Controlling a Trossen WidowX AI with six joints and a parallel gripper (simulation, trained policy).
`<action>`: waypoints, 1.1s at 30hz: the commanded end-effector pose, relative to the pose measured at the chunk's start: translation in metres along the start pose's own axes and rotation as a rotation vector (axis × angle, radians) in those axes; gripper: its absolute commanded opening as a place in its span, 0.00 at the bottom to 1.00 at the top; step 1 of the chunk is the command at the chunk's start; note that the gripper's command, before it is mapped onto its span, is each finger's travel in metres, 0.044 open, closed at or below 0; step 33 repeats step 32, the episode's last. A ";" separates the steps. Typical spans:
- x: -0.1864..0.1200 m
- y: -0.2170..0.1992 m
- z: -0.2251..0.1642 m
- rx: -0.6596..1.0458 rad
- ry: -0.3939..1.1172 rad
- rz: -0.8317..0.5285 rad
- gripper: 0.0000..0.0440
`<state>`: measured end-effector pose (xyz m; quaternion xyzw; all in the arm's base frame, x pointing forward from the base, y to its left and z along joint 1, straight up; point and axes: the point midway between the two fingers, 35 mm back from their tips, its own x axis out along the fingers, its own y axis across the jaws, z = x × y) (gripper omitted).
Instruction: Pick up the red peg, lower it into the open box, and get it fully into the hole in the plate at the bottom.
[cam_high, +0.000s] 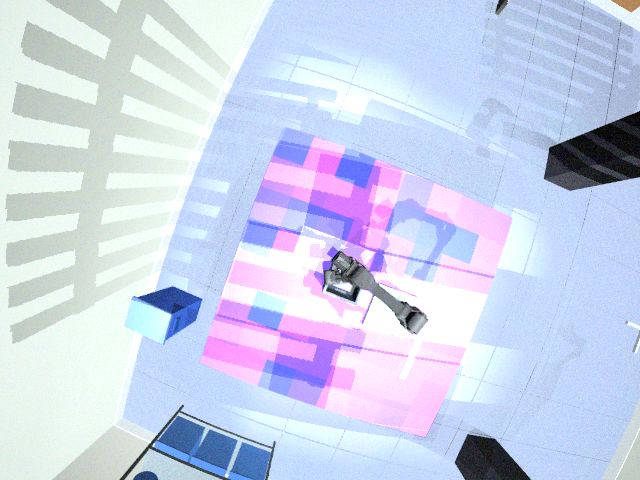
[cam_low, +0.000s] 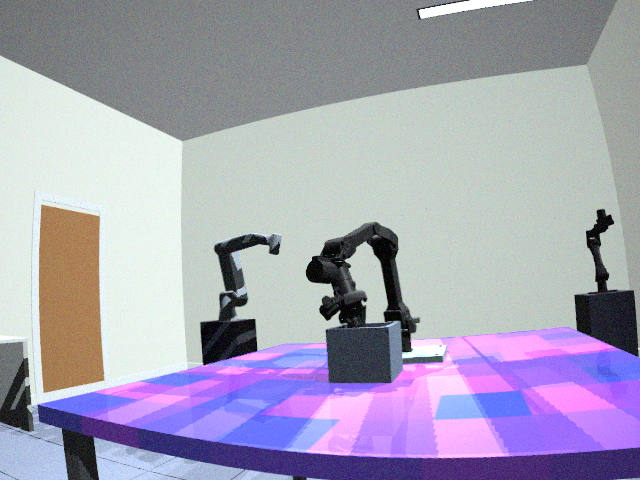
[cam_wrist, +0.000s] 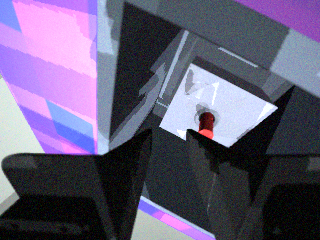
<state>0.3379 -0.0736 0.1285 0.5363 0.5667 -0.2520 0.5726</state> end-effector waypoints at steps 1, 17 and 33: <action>-0.005 0.005 0.001 -0.009 0.014 0.031 0.32; -0.016 0.023 0.009 -0.072 0.060 0.138 0.31; -0.024 0.037 0.013 -0.153 0.078 0.213 0.31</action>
